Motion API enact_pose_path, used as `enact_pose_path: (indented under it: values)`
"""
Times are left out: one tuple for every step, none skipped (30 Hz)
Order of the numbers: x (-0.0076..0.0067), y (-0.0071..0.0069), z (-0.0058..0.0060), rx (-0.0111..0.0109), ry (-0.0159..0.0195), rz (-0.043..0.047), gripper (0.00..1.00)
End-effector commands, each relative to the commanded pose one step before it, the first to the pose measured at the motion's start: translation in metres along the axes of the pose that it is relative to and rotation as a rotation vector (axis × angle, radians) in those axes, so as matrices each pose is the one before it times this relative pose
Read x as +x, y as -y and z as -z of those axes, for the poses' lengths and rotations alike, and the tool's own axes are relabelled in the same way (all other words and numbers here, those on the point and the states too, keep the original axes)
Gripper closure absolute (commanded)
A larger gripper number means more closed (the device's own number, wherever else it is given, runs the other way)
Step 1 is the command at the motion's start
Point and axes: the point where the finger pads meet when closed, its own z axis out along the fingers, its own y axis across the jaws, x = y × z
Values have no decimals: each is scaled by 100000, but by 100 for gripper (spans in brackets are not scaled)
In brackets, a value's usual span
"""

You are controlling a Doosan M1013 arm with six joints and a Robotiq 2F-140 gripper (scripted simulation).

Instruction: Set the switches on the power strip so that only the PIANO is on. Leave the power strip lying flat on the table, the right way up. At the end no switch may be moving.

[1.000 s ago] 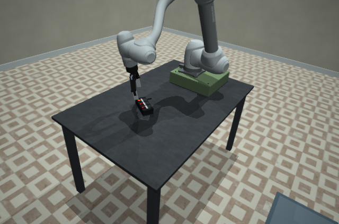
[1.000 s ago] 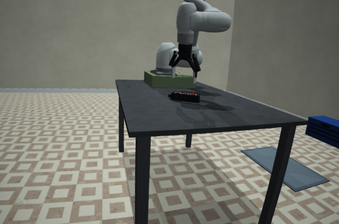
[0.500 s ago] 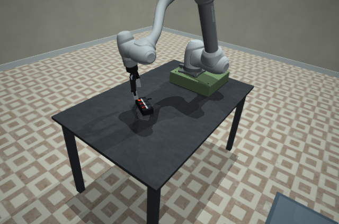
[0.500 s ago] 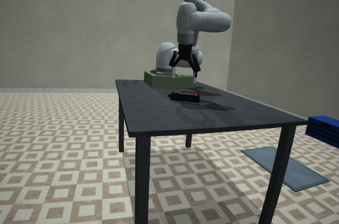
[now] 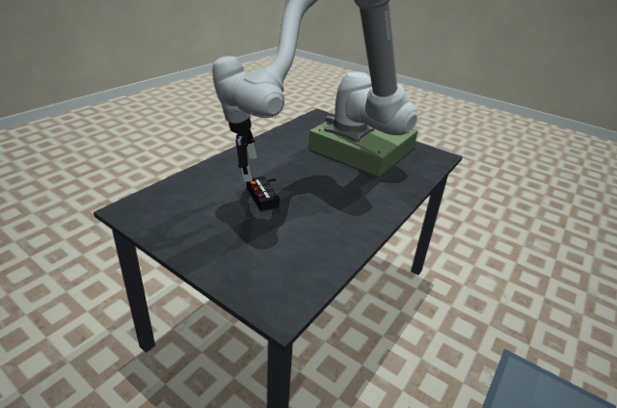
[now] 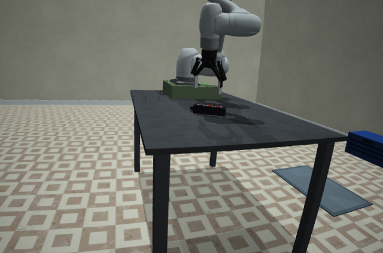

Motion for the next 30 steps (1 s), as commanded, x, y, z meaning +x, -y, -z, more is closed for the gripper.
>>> enact_pose_path:
  values:
    - [34, 9, 29, -52, 71, -245, 0]
    - [179, 64, 97, -186, 455, -1526, 0]
    - [405, 153, 219, -457, 1022, -3473, 0]
    - [634, 273, 347, -827, 1584, -5546, 0]
    - [808, 415, 455, -1268, 1989, -7318, 0]
    - [888, 561, 525, -1709, 2140, -8490, 0]
    - [0, 0, 0, 0, 0, 0, 0]
    - [0, 0, 0, 0, 0, 0, 0]
    - [860, 674, 547, -2040, 2016, -8887, 0]
    - [0, 0, 0, 0, 0, 0, 0]
    - [742, 720, 518, -2153, 1677, -8456, 0]
    - [0, 0, 0, 0, 0, 0, 0]
    - [570, 674, 445, -1993, 1236, -7262, 0]
    - [0, 0, 0, 0, 0, 0, 0]
    - [384, 540, 336, -1581, 800, -5487, 0]
    - [0, 0, 0, 0, 0, 0, 0]
    - [218, 350, 211, -1017, 439, -3430, 0]
    - [89, 157, 93, -453, 178, -1505, 0]
    - [14, 26, 15, -75, 28, -249, 0]
    - [0, 0, 0, 0, 0, 0, 0]
    - [0, 0, 0, 0, 0, 0, 0]
    - [0, 0, 0, 0, 0, 0, 0]
    - [0, 0, 0, 0, 0, 0, 0]
    - [0, 0, 0, 0, 0, 0, 0]
    - [0, 0, 0, 0, 0, 0, 0]
    - [0, 0, 0, 0, 0, 0, 0]
    - [0, 0, 0, 0, 0, 0, 0]
    - [0, 0, 0, 0, 0, 0, 0]
    - [0, 0, 0, 0, 0, 0, 0]
    - [0, 0, 0, 0, 0, 0, 0]
